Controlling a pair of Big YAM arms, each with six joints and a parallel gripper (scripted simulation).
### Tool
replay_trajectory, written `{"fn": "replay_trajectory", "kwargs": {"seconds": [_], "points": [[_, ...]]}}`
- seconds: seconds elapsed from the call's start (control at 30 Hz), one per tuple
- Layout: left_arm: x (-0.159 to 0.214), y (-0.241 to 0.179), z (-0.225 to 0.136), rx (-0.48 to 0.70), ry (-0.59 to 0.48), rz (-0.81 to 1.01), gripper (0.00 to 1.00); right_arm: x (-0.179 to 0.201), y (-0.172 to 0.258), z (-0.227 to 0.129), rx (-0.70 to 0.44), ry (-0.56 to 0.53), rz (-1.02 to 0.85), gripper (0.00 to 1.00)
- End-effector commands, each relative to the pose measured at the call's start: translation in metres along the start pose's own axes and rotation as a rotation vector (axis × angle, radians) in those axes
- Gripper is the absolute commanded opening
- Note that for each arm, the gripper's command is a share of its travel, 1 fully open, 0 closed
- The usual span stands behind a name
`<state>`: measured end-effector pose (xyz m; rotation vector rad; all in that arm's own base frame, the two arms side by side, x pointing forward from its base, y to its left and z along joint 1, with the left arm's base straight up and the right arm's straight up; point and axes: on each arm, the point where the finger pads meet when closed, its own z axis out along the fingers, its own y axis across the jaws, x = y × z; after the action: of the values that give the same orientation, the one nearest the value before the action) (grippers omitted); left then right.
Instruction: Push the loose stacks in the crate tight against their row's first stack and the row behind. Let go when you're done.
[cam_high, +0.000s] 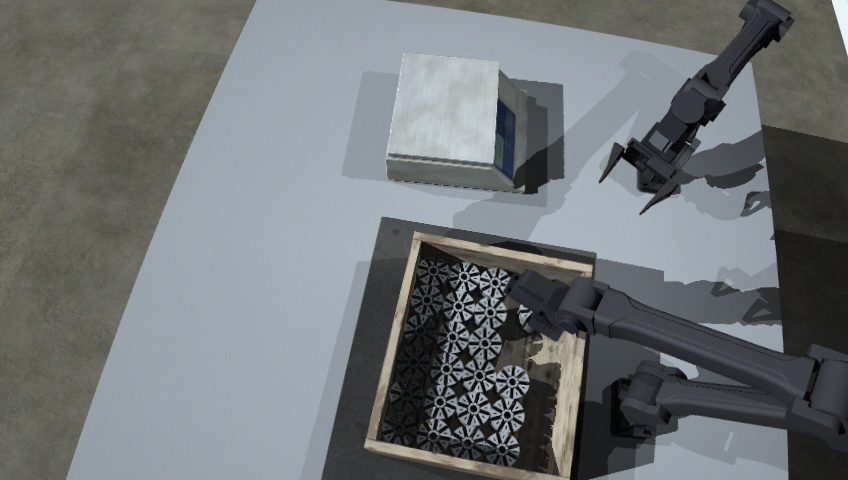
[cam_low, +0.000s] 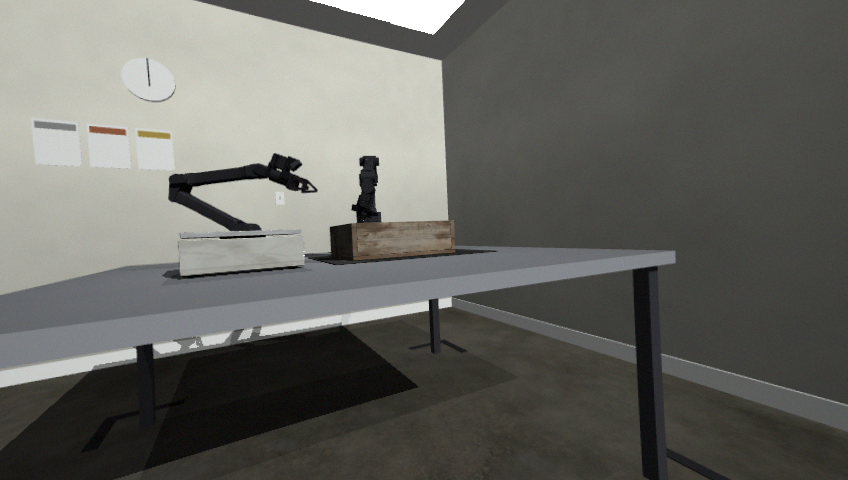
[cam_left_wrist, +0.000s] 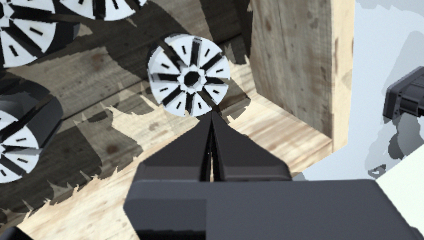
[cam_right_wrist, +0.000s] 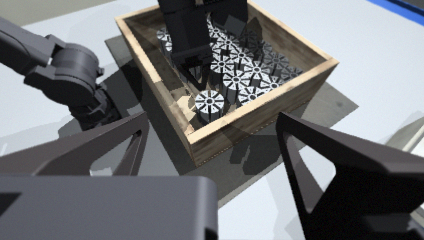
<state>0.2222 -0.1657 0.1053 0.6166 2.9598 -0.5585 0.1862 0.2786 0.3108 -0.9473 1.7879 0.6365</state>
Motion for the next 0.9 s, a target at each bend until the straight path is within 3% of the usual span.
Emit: {"fn": "replay_trajectory", "kwargs": {"seconds": [0.0,0.53,0.87], "points": [[-0.032,-0.045,-0.007,0.051,0.069,-0.064,0.00,-0.035,-0.006,-0.020,0.016,-0.006,-0.009,1.00],[-0.038,-0.060,-0.003,0.078,0.105,-0.051,0.00,-0.035,-0.005,-0.019,0.013,-0.002,-0.008,1.00],[-0.022,-0.056,0.035,0.069,0.130,-0.061,0.00,-0.035,-0.005,-0.019,0.013,-0.002,-0.008,1.00]]}}
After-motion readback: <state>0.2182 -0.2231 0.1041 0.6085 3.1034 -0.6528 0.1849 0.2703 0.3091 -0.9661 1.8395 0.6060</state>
